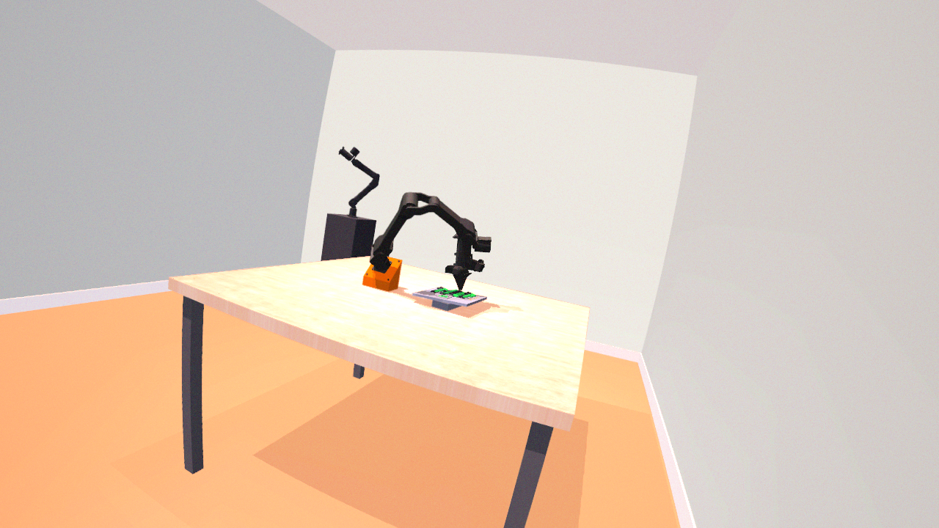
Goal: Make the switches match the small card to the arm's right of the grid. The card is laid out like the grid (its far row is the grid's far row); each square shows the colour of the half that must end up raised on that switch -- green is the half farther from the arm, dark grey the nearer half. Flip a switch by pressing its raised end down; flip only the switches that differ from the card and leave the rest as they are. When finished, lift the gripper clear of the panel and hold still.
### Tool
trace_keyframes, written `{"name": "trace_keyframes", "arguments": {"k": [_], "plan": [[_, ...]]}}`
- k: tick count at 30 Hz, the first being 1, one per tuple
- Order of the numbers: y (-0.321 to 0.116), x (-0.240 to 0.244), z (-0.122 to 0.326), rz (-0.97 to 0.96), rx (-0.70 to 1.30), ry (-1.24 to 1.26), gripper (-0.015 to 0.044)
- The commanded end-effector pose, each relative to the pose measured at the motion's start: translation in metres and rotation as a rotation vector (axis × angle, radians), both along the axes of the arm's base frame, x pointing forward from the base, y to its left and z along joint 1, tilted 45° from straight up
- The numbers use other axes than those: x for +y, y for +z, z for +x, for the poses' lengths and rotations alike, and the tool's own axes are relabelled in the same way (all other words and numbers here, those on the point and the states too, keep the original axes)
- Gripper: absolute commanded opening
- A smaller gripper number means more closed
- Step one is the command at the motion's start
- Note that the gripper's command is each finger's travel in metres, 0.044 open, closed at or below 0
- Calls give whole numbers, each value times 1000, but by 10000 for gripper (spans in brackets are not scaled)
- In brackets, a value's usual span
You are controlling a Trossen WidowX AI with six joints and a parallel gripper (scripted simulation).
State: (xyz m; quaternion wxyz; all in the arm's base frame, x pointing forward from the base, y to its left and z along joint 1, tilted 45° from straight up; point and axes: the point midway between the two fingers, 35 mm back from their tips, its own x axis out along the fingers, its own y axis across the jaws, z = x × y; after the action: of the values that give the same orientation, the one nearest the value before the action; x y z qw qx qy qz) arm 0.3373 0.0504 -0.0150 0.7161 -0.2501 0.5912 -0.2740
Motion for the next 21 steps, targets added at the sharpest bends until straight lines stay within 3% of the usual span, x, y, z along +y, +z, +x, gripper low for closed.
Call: {"name": "trace_keyframes", "arguments": {"k": [1,21], "plan": [[-1,-1,-1,-7,6,4,0],[-3,-3,0,-7,6,4,0]]}}
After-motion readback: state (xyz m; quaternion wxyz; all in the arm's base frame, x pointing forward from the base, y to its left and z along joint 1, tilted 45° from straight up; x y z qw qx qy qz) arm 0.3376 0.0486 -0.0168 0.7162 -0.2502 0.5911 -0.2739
